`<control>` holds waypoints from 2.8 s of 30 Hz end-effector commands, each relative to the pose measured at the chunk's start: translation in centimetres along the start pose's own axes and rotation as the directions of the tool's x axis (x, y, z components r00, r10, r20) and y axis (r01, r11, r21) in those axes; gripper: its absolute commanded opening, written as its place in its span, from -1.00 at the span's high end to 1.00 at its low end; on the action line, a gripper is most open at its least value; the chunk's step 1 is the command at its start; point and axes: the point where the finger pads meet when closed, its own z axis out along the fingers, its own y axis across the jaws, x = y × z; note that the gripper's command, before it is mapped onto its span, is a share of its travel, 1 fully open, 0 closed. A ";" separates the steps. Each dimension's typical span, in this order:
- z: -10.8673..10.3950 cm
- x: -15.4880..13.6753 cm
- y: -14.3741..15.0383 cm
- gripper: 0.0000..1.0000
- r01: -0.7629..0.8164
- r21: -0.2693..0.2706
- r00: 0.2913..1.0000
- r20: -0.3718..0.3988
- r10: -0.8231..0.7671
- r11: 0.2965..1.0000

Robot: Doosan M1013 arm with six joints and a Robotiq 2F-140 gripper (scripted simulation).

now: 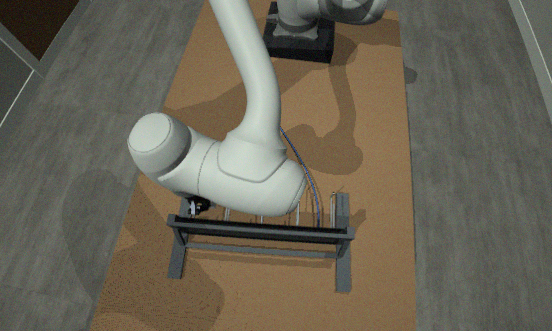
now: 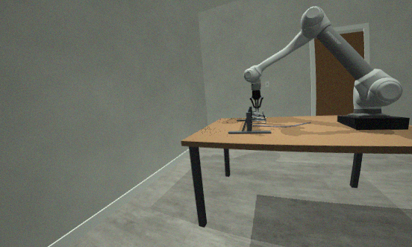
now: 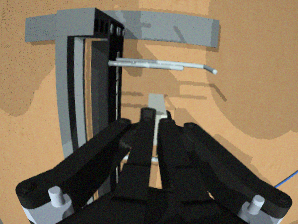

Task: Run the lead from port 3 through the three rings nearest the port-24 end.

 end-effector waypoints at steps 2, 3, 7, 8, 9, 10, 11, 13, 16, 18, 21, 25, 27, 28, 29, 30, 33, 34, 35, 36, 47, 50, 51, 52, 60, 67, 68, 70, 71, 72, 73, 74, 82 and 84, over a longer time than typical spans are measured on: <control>-0.2 -0.2 -0.4 1.00 0.003 0.002 1.000 -0.002 -0.003 1.000; -0.2 -0.2 -0.4 1.00 0.003 0.002 1.000 -0.002 -0.003 1.000; -0.2 -0.2 -0.4 1.00 0.003 0.002 1.000 -0.002 -0.003 1.000; -0.2 -0.2 -0.4 0.60 0.003 0.002 1.000 -0.002 -0.003 1.000; -0.2 -0.2 -0.4 0.60 0.003 0.002 1.000 -0.002 -0.003 1.000; -0.2 -0.2 -0.4 0.60 0.003 0.002 1.000 -0.002 -0.003 1.000; -0.2 -0.2 -0.4 0.60 0.003 0.002 1.000 -0.002 -0.003 1.000; -0.2 -0.2 -0.4 0.60 0.003 0.002 1.000 -0.002 -0.003 1.000; -0.2 -0.2 -0.4 0.60 0.003 0.002 1.000 -0.002 -0.003 1.000; -0.2 -0.2 -0.4 0.60 0.003 0.002 1.000 -0.002 -0.003 1.000; -0.2 -0.2 -0.4 0.60 0.003 0.002 1.000 -0.002 -0.003 1.000; -0.2 -0.2 -0.4 0.60 0.003 0.002 1.000 -0.002 -0.003 1.000; -0.2 -0.2 -0.4 0.60 0.003 0.002 1.000 -0.002 -0.003 1.000; -0.2 -0.2 -0.4 0.60 0.003 0.002 1.000 -0.002 -0.003 1.000; -0.2 -0.2 -0.4 0.60 0.003 0.002 1.000 -0.002 -0.003 1.000; -0.2 -0.2 -0.4 0.60 0.003 0.002 1.000 -0.002 -0.003 1.000; -0.2 -0.2 -0.4 0.60 0.003 0.002 1.000 -0.002 -0.003 1.000; -0.2 -0.2 -0.4 0.60 0.003 0.002 1.000 -0.002 -0.003 1.000; -0.2 -0.2 -0.4 0.60 0.003 0.002 1.000 -0.002 -0.003 1.000; -0.2 -0.2 -0.4 0.60 0.003 0.002 1.000 -0.002 -0.003 1.000; -0.3 -0.2 -0.4 0.60 0.003 0.002 1.000 -0.002 -0.003 1.000; -0.4 -0.2 -0.4 0.60 0.003 0.002 1.000 -0.002 -0.003 1.000; -0.5 -0.2 -0.4 0.60 0.003 0.002 1.000 -0.002 -0.003 1.000; -0.6 -0.2 -0.4 0.60 0.003 0.002 1.000 -0.002 -0.003 1.000; -2.3 -0.2 -0.4 0.60 0.003 0.002 1.000 -0.002 -0.003 1.000; -3.9 -0.2 -0.4 0.60 0.003 0.002 1.000 -0.002 -0.003 1.000; -4.3 -0.2 -0.4 0.60 0.003 0.002 1.000 -0.002 -0.003 1.000; -5.0 -0.2 -0.4 0.60 0.003 0.002 1.000 -0.002 -0.003 1.000; -5.3 -0.2 -0.4 0.60 0.003 0.002 1.000 -0.002 -0.003 1.000; -5.6 -0.2 -0.4 0.60 0.003 0.002 1.000 -0.002 -0.003 1.000; -5.9 -0.2 -0.4 0.60 0.003 0.002 1.000 -0.002 -0.003 1.000; -6.2 -0.2 -0.4 0.60 0.003 0.002 1.000 -0.002 -0.003 1.000; -7.7 -0.2 -0.4 0.60 0.003 0.002 1.000 -0.002 -0.003 1.000; -7.8 -0.2 -0.4 0.60 0.003 0.002 1.000 -0.002 -0.003 1.000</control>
